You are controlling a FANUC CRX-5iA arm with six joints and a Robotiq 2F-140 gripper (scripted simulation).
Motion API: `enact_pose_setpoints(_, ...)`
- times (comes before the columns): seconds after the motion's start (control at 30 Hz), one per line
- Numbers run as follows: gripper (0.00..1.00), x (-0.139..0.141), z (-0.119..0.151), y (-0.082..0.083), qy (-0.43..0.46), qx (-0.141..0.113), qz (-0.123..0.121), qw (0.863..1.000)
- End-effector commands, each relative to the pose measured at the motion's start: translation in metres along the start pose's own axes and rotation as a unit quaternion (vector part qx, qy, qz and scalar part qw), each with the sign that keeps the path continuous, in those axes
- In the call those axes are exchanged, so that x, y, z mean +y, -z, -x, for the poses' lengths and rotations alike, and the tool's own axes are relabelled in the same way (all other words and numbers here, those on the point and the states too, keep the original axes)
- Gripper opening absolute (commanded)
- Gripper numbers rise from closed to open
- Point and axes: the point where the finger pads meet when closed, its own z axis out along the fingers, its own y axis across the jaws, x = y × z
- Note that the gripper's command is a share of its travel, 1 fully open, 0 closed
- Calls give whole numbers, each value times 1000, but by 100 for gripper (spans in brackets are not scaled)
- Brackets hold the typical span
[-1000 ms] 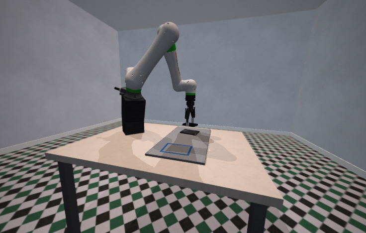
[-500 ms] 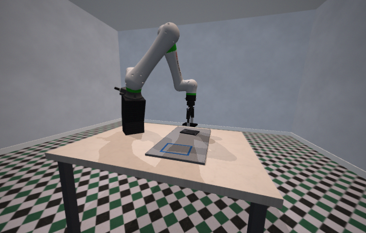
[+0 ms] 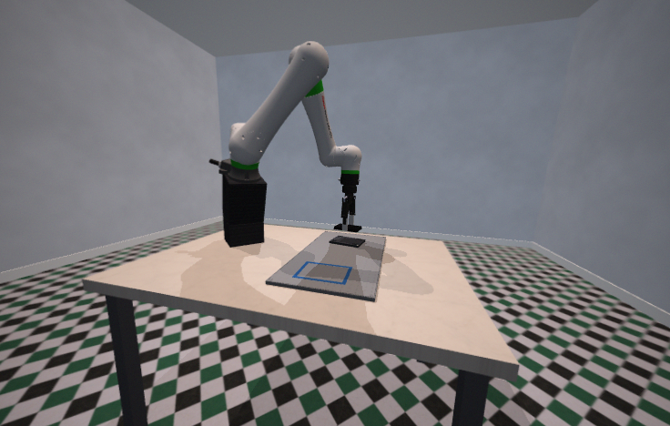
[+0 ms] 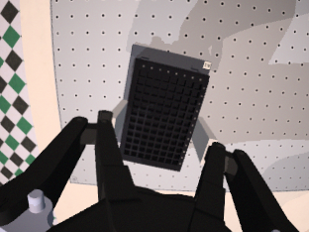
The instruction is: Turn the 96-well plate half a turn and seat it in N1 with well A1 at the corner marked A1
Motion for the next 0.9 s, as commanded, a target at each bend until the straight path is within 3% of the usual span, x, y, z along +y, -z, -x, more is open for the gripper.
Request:
enact_pose_setpoints(0.0,0,0,0,0,0,0,0,1000)
enact_pose_setpoints(0.3,0,0,0,0,0,0,0,1000)
enact_pose_setpoints(0.87,0,0,0,-25,0,0,0,1000)
